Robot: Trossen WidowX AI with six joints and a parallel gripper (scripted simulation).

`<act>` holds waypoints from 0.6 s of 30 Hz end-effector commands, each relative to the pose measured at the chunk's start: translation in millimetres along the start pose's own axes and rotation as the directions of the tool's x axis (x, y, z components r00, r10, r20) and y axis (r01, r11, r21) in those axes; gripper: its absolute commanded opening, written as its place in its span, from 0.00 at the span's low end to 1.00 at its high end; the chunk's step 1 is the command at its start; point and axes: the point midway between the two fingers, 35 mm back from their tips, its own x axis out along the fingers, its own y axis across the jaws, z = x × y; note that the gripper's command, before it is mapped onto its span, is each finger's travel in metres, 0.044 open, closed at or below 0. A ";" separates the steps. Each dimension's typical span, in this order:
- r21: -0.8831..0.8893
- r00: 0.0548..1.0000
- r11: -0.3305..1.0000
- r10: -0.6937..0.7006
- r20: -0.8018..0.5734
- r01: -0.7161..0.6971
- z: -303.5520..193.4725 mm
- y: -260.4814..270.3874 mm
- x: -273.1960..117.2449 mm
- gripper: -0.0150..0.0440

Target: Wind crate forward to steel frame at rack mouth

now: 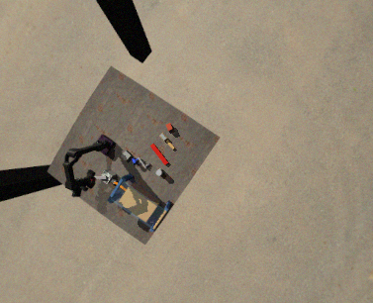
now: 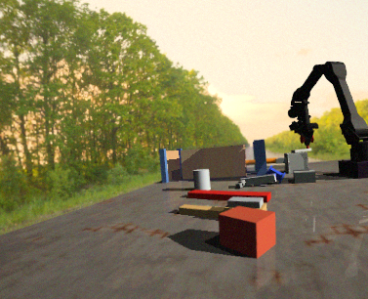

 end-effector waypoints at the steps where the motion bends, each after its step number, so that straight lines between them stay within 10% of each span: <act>1: 0.000 1.000 1.000 -0.020 0.012 0.020 8.5 -11.6 0.3 0.25; 18: 0.000 1.000 1.000 -0.021 0.013 0.021 25.9 -26.7 -0.5 0.25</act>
